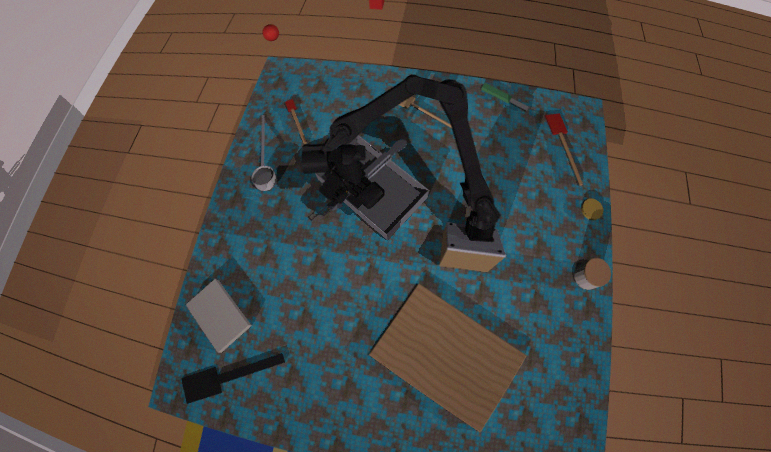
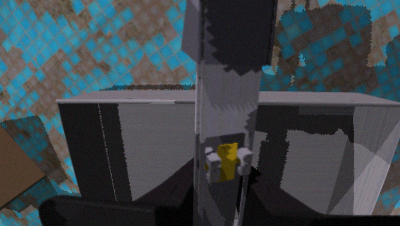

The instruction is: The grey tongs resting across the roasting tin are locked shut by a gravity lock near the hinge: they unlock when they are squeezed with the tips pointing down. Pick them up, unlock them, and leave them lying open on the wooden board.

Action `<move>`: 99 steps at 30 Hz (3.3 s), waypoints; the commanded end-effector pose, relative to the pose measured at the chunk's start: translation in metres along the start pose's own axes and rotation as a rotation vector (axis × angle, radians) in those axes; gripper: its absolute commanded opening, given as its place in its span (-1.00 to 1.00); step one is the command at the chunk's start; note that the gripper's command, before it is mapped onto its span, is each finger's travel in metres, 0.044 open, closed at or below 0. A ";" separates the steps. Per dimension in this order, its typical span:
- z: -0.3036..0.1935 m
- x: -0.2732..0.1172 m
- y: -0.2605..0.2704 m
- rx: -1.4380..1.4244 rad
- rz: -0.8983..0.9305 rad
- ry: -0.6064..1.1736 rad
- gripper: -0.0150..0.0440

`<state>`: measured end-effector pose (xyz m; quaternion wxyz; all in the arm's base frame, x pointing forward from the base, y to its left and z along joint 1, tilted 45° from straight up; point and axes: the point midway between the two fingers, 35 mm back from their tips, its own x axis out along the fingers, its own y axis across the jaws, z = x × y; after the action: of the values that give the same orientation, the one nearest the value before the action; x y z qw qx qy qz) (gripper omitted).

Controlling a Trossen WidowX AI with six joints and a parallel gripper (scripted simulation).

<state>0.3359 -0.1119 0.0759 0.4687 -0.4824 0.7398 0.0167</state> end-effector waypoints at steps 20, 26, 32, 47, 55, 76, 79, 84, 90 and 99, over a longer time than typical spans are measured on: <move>0.096 -0.032 0.064 -0.336 0.011 -0.059 -1.00; 0.127 -0.043 0.099 -0.469 0.014 -0.064 -1.00; 0.153 -0.053 0.137 -0.601 0.014 -0.060 -1.00; 0.190 -0.065 0.224 -0.863 0.006 -0.022 -1.00; 0.195 -0.072 0.258 -0.963 0.005 -0.040 -1.00; 0.180 -0.084 0.406 -1.406 0.004 -0.070 -1.00; 0.174 -0.083 0.427 -1.477 0.004 -0.067 -1.00; 0.162 -0.080 0.459 -1.591 0.003 -0.059 -1.00; 0.145 -0.073 0.496 -1.727 0.005 -0.044 -1.00; 0.142 -0.072 0.499 -1.742 0.050 -0.060 -1.00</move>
<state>0.0743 0.2712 -0.1675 -0.0553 -0.6653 0.4590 0.5862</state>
